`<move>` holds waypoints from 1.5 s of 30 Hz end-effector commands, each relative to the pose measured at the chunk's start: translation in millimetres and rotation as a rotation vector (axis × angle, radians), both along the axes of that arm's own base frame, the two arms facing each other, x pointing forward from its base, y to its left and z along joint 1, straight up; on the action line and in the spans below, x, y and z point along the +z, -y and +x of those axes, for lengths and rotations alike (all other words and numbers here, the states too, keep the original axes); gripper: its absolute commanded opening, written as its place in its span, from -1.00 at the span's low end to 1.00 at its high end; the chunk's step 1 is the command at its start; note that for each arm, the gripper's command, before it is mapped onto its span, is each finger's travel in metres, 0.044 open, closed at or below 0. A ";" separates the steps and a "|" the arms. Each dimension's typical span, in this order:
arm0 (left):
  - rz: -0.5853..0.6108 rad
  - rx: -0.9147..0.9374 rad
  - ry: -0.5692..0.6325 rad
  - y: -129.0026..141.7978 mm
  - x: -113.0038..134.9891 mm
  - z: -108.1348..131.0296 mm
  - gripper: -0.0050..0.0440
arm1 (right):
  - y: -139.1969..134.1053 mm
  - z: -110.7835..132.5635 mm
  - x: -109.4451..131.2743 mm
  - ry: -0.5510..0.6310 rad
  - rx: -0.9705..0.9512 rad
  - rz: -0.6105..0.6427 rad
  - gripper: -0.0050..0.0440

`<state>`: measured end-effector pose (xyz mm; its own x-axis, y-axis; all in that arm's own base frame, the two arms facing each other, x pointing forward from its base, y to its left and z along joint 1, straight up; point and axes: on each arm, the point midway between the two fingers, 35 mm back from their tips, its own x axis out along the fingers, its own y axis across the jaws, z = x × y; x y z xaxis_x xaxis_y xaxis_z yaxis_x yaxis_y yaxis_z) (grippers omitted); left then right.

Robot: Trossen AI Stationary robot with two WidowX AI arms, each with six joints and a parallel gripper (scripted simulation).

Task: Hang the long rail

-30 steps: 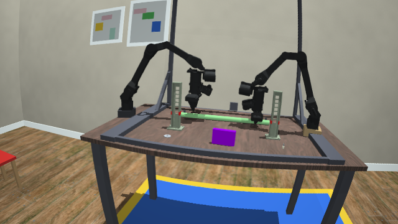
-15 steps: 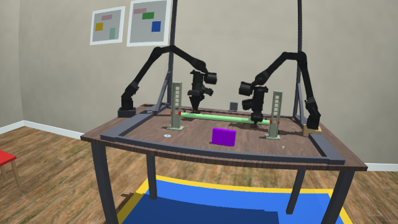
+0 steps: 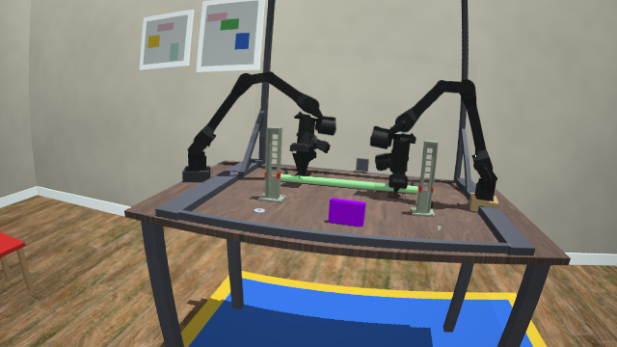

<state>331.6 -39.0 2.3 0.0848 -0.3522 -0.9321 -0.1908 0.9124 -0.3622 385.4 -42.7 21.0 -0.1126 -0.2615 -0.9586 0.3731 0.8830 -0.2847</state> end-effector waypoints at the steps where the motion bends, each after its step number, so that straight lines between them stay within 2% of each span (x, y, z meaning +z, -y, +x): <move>1: -0.003 -0.001 0.018 -0.4 3.3 3.2 -1.00 | 3.2 0.3 -3.1 0.008 0.002 -0.002 0.12; 15: -0.003 -0.001 0.018 -0.4 3.3 3.2 -1.00 | 6.8 -1.4 -18.7 0.008 0.001 -0.002 0.12; 16: -0.003 -0.001 0.018 -0.4 3.3 3.2 -1.00 | 6.6 -1.2 -18.0 0.010 0.001 -0.002 0.02; 19: -0.003 -0.001 0.018 -0.4 3.3 3.2 -1.00 | 6.5 -0.5 -17.2 0.013 0.001 -0.002 -0.10; 21: -0.003 -0.001 0.018 -0.4 3.3 3.2 -1.00 | 5.9 3.2 -10.4 0.034 0.001 -0.002 -0.10; 22: -0.003 -0.001 0.018 -0.4 3.3 3.2 -1.00 | 5.9 3.2 -10.4 0.034 0.001 -0.002 -0.19; 24: -0.003 -0.001 0.018 -0.4 3.3 3.2 -1.00 | 5.9 3.2 -10.4 0.034 0.001 -0.002 -0.19; 25: -0.003 -0.001 0.018 -0.4 3.3 3.2 -1.00 | 5.9 3.2 -10.4 0.034 0.001 -0.002 -0.27; 29: -0.003 -0.001 0.018 -0.4 3.3 3.2 -1.00 | 5.9 3.2 -10.4 0.034 0.001 -0.002 -0.27; 30: -0.003 -0.001 0.018 -0.4 3.3 3.2 -1.00 | 5.9 3.2 -10.4 0.034 0.001 -0.002 -0.35; 32: -0.003 -0.001 0.018 -0.4 3.3 3.2 -1.00 | 5.9 3.2 -10.4 0.034 0.001 -0.002 -0.35; 38: -0.003 -0.001 0.018 -0.4 3.3 3.2 -1.00 | 5.9 3.2 -10.4 0.034 0.001 -0.002 -0.51; 39: -0.003 -0.001 0.018 -0.4 3.3 3.2 -1.00 | 5.9 3.2 -10.4 0.034 0.001 -0.002 -0.61; 40: -0.003 -0.001 0.018 -0.4 3.3 3.2 -0.70 | 5.9 3.2 -10.4 0.034 0.001 -0.002 -0.71; 41: -0.003 -0.001 0.018 -0.4 3.3 3.2 -0.60 | 5.9 3.2 -10.4 0.034 0.001 -0.002 -0.80; 44: -0.003 -0.001 0.018 -0.4 3.3 3.2 -0.31 | 5.9 3.2 -10.4 0.034 0.001 -0.002 -0.80; 45: -0.003 -0.001 0.018 -0.4 3.3 3.2 -0.31 | 5.9 3.2 -10.4 0.034 0.001 -0.002 -0.80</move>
